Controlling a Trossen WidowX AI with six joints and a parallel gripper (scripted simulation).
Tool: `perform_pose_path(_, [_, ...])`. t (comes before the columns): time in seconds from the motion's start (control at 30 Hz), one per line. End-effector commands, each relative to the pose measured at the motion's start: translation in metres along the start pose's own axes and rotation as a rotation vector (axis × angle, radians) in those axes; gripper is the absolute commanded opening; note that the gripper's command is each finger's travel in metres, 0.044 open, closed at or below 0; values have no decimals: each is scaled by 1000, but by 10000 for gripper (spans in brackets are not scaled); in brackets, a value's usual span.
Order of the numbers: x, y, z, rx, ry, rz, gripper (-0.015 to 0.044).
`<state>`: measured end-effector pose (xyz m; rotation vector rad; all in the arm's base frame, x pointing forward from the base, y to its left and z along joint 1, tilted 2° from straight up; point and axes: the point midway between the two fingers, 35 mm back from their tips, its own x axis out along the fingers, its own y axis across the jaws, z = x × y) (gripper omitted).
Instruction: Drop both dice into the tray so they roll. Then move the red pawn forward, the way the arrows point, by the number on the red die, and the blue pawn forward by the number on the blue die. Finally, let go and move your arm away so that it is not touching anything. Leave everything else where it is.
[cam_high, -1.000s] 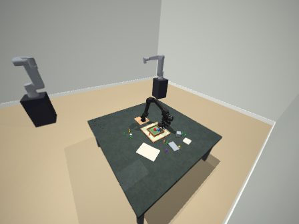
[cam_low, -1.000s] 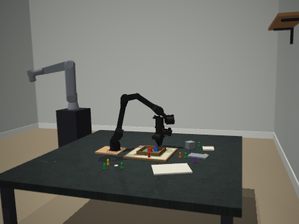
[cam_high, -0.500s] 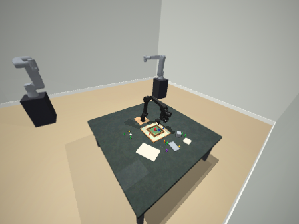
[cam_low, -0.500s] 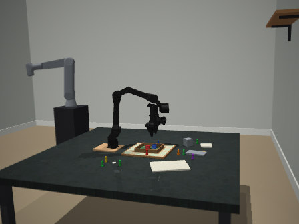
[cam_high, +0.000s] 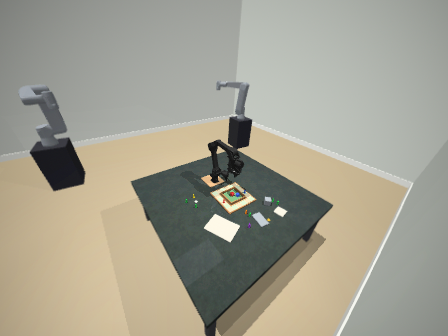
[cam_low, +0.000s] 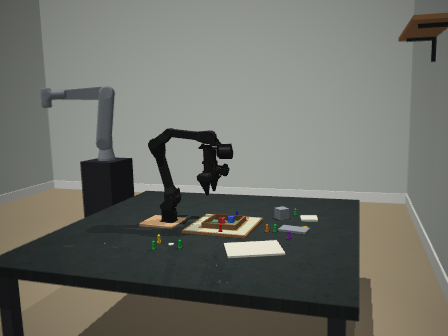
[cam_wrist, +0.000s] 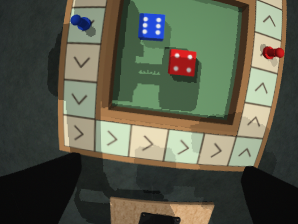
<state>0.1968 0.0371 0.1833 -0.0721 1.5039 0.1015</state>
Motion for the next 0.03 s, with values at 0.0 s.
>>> perform_pose_path(0.0, [0,0,0,7,2,2,440])
